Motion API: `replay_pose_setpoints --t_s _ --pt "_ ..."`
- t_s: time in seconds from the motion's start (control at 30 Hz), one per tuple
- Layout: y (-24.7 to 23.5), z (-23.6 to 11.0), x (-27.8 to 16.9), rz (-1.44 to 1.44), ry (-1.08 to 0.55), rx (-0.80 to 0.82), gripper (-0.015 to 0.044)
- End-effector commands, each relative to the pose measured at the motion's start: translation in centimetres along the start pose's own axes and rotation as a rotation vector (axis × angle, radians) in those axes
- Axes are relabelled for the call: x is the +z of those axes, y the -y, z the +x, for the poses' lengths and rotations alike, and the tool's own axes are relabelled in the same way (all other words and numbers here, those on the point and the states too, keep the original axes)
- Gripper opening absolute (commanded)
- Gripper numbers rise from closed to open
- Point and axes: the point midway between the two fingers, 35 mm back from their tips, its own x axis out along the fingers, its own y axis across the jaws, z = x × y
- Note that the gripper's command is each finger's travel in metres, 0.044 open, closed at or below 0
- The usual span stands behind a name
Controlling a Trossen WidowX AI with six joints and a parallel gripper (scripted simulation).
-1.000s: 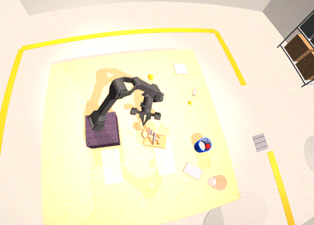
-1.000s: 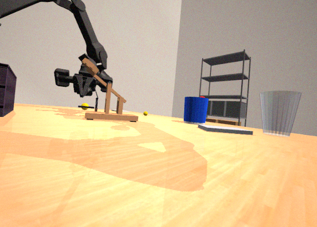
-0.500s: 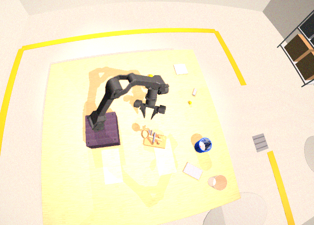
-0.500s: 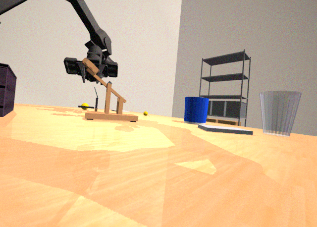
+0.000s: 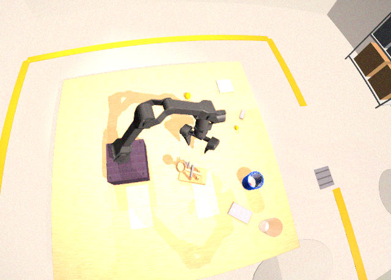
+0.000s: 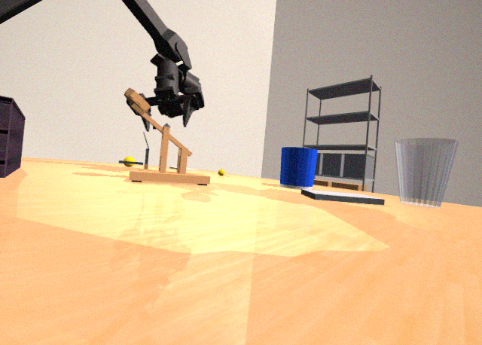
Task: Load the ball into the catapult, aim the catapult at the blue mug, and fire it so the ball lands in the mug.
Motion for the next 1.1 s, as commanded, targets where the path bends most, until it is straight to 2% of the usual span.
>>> replay_pose_setpoints --t_s 0.0,0.63,1.07 --pt "1.2 -0.3 0.3 0.06 0.049 0.007 0.044" --pt "12.1 -2.4 0.3 0.55 0.378 0.045 0.044" --pt "21.8 -5.1 -2.6 0.884 0.653 0.044 0.044"
